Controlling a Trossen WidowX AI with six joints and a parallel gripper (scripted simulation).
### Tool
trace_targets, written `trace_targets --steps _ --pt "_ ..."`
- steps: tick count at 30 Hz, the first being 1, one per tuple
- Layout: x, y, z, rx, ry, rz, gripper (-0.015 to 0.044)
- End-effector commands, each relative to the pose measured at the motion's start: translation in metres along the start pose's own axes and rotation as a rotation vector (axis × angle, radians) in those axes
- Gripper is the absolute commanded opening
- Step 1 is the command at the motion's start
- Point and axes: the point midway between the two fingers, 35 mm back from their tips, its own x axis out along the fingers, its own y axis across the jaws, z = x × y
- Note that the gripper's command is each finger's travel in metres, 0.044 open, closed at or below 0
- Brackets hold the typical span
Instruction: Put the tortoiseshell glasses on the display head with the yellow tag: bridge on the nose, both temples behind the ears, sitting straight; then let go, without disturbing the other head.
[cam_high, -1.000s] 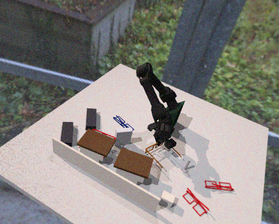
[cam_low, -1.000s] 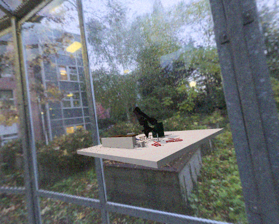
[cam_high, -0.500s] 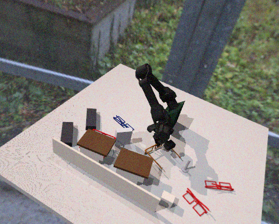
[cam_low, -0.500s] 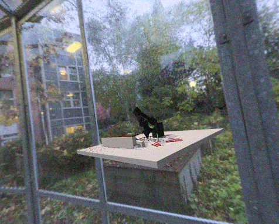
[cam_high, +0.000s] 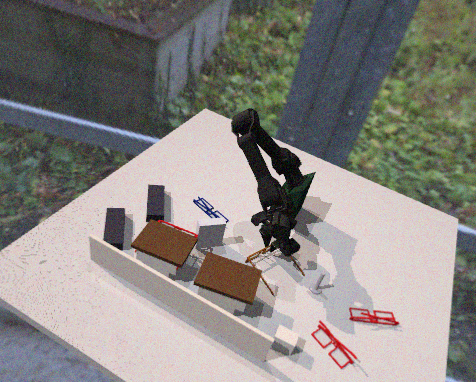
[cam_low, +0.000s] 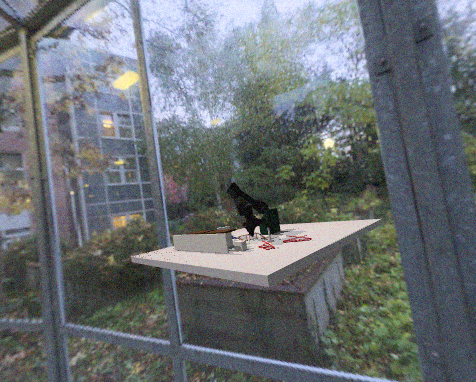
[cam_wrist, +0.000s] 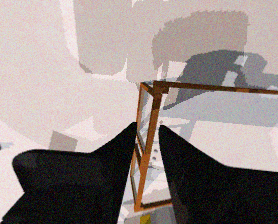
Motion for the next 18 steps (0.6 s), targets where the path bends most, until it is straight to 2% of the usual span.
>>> trace_targets --steps 1,13,18 --pt "-0.001 -0.002 0.000 0.004 -0.002 0.001 0.0107" --pt "-0.007 -0.008 0.001 0.000 -0.002 0.005 0.0107" --pt "-0.040 -0.002 0.000 -0.001 -0.003 0.003 0.0107"
